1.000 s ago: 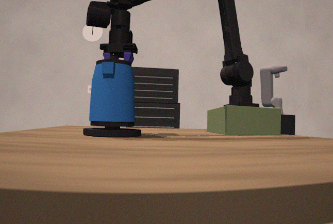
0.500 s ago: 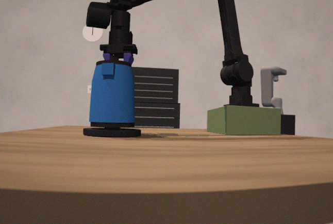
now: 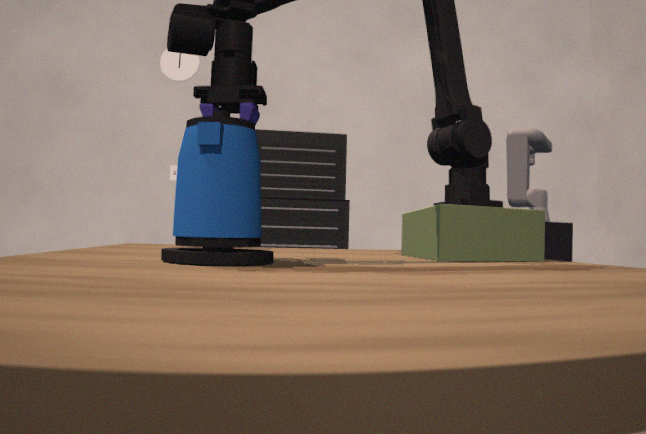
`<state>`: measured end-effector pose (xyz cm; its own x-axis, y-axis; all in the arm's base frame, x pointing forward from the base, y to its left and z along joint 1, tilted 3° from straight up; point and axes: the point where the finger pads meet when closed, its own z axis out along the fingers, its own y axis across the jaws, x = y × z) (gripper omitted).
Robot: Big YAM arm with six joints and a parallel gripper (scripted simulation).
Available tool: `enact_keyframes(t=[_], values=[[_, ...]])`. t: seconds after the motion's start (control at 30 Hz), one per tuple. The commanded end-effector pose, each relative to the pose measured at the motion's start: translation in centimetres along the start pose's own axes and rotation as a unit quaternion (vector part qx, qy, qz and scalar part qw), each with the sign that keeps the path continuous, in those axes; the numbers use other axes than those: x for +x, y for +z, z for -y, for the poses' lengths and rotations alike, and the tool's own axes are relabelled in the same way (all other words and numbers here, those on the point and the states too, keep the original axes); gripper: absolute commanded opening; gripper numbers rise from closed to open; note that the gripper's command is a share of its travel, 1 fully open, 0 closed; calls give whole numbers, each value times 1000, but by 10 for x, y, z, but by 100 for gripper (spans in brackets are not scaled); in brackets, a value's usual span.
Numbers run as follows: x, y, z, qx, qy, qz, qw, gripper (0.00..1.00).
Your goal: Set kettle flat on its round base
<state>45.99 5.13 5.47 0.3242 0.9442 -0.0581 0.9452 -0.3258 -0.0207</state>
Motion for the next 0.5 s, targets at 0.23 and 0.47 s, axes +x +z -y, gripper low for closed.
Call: enact_keyframes(t=[0.23, 0.47], values=[[3, -15, -17, -24, 3, -14, 1000, 0], [3, -15, -16, -24, 2, -13, 1000, 0]])
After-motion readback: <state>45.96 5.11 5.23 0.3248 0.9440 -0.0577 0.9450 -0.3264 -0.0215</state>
